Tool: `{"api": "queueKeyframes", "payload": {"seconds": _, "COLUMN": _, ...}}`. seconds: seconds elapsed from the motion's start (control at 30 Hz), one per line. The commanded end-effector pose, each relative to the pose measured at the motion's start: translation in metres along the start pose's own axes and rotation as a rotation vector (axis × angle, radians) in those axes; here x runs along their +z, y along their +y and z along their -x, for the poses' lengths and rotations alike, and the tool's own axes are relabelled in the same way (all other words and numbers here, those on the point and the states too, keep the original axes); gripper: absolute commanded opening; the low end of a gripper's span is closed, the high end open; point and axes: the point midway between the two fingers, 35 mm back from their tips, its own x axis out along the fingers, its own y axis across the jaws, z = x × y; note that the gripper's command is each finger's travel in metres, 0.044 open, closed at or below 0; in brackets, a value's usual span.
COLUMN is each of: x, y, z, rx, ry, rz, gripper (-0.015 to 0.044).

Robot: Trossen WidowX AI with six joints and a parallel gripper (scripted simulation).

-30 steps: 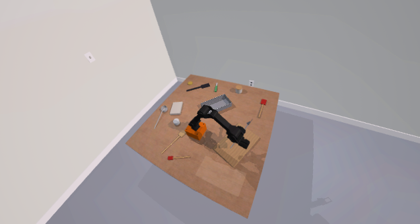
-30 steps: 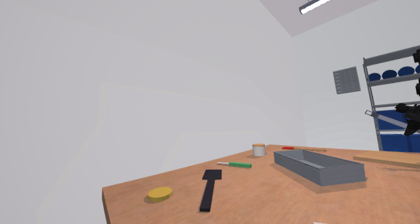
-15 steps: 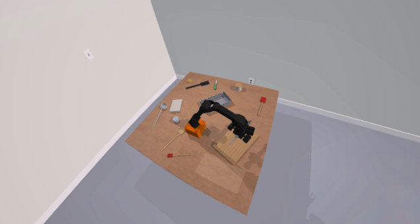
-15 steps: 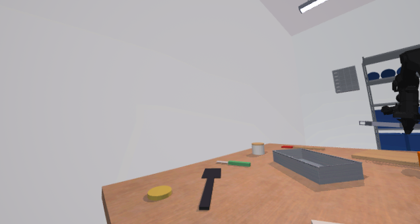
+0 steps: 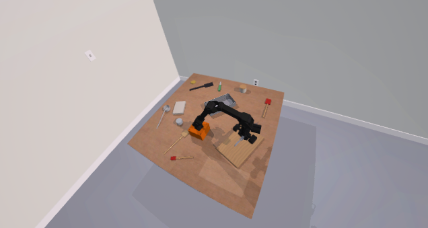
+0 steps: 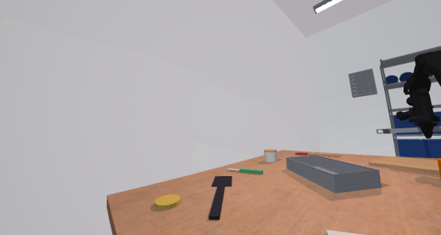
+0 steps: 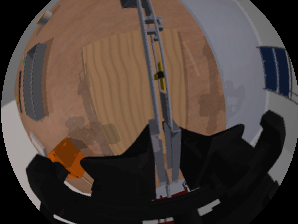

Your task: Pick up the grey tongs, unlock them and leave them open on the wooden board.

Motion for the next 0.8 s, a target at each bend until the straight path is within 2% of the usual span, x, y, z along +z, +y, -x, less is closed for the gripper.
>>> {"api": "queueKeyframes", "payload": {"seconds": 0.0, "x": 0.000, "y": -0.002, "z": 0.001, "rx": -0.007, "ry": 0.002, "rz": -0.004, "gripper": -0.0150}}
{"api": "queueKeyframes", "payload": {"seconds": 0.77, "x": 0.001, "y": -0.004, "z": -0.036, "rx": -0.007, "ry": 0.002, "rz": -0.004, "gripper": -0.0150}}
